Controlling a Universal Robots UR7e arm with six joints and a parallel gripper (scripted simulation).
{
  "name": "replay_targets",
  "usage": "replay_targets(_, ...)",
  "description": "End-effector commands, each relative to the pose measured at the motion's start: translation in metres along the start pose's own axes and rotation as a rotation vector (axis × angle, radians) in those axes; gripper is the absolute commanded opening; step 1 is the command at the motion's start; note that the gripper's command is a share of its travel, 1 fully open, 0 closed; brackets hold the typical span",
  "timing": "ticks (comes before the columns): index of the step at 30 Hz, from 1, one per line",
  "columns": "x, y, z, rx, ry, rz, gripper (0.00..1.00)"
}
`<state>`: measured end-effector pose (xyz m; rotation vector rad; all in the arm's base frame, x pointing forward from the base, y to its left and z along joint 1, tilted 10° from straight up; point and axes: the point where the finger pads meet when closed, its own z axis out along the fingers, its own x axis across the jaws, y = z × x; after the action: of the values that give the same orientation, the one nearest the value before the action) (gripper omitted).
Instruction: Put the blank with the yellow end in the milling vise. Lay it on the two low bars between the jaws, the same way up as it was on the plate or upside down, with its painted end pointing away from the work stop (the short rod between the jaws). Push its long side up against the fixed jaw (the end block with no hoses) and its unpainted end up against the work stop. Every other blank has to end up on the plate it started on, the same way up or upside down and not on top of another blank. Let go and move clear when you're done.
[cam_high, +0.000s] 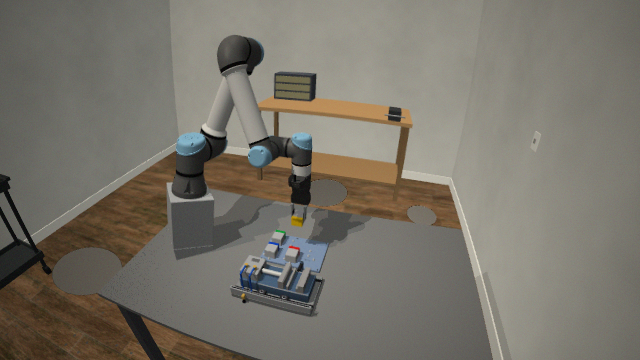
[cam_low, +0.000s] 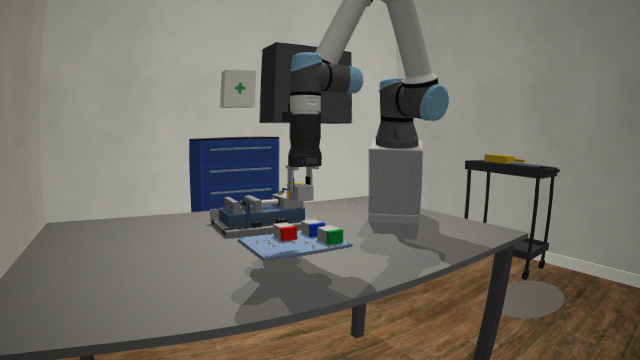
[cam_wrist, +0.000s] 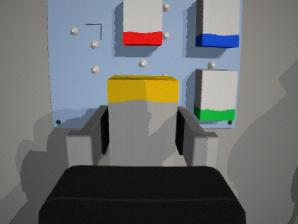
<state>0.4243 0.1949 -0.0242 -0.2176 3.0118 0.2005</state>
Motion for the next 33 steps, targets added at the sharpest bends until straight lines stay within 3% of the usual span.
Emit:
replay_targets(1,0.000,0.000,0.000,0.000,-0.002,0.001,0.00)
replay_targets(7,0.000,0.000,0.000,0.000,-0.002,0.001,0.00)
replay_targets(12,-0.012,-0.049,0.001,0.000,-0.002,0.001,0.00)
replay_targets(24,-0.012,-0.049,0.001,0.000,-0.002,0.001,0.00)
replay_targets(29,-0.023,-0.097,0.002,0.000,-0.002,0.001,0.00)
replay_targets(33,-0.023,-0.097,0.002,0.000,-0.002,0.001,0.00)
